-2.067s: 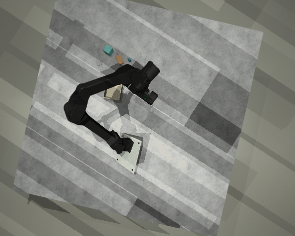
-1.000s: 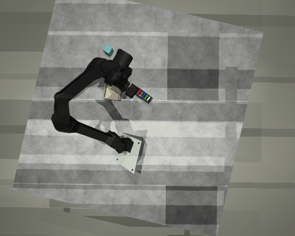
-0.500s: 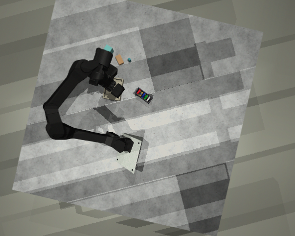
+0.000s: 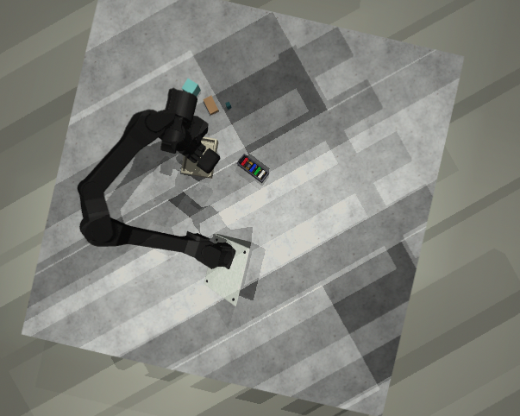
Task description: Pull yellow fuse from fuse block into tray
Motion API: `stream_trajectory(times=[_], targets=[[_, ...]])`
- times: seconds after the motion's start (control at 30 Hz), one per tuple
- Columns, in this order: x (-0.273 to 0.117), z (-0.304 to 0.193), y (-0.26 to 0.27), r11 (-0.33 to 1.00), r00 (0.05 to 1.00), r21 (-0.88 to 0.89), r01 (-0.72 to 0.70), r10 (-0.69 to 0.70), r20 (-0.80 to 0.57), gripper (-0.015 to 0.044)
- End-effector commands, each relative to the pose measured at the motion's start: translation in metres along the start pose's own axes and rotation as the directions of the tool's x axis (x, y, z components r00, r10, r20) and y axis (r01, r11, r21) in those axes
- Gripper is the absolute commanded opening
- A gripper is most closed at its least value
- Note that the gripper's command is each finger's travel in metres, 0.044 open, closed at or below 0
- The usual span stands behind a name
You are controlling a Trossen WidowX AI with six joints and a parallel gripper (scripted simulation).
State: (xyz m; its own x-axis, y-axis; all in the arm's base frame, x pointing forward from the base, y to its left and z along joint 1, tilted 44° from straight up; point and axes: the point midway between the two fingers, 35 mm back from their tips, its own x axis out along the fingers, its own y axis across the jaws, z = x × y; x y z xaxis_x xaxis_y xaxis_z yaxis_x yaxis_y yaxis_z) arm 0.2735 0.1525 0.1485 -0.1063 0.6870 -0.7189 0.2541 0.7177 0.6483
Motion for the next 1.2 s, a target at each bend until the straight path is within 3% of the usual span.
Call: stream_trajectory(times=[0.0, 0.27, 0.7, 0.83, 1.17], targets=[[0.007, -0.001, 0.001, 1.000, 1.000, 0.005, -0.006, 0.006, -0.002, 0.0000], [0.017, -0.001, 0.001, 1.000, 1.000, 0.005, -0.008, 0.008, -0.002, 0.0000], [0.012, -0.001, 0.000, 1.000, 1.000, 0.000, -0.001, 0.001, -0.001, 0.0330], [-0.020, -0.001, 0.000, 1.000, 1.000, 0.005, -0.005, 0.005, -0.002, 0.0330], [-0.022, -0.001, 0.000, 1.000, 1.000, 0.005, -0.005, 0.005, -0.002, 0.0330]])
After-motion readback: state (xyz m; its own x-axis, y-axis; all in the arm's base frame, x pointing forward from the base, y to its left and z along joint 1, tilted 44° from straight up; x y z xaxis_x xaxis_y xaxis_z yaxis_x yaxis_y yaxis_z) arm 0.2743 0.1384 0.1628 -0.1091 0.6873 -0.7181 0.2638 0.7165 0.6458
